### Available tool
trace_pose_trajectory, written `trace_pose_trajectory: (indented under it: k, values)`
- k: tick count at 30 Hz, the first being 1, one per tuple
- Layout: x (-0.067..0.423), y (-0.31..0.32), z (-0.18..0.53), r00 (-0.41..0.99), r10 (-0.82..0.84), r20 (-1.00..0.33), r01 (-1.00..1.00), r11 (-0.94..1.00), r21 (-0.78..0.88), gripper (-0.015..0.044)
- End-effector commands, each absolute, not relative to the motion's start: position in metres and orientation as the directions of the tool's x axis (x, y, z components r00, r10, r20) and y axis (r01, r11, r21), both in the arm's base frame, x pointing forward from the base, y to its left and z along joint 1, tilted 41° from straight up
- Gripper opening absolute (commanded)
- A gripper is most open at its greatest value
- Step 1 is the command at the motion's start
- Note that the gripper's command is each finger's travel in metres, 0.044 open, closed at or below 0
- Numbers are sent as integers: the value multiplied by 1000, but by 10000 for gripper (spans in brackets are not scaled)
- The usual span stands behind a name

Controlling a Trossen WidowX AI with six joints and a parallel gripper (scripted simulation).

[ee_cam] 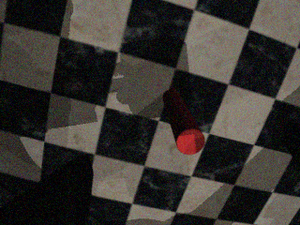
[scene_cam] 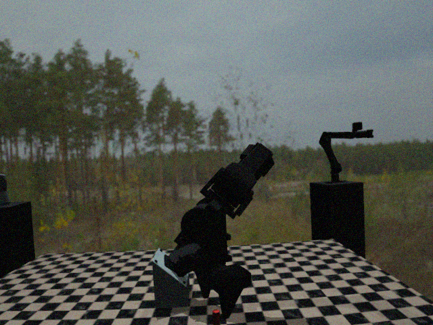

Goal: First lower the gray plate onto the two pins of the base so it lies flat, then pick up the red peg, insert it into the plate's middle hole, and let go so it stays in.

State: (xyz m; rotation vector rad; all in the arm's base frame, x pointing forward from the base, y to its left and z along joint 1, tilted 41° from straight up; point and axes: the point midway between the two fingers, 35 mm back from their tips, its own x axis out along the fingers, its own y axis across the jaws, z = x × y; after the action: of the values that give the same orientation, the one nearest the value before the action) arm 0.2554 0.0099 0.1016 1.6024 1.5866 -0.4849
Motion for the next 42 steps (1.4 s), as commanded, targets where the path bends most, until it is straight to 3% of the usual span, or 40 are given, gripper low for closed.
trace_pose_trajectory:
  k: [1,28,42]
  values:
    - [256,15,97,133,645,-752,955,119,270,440]
    - [260,42,66,133,648,-750,955,118,272,440]
    - [260,42,66,133,648,-750,955,118,272,72]
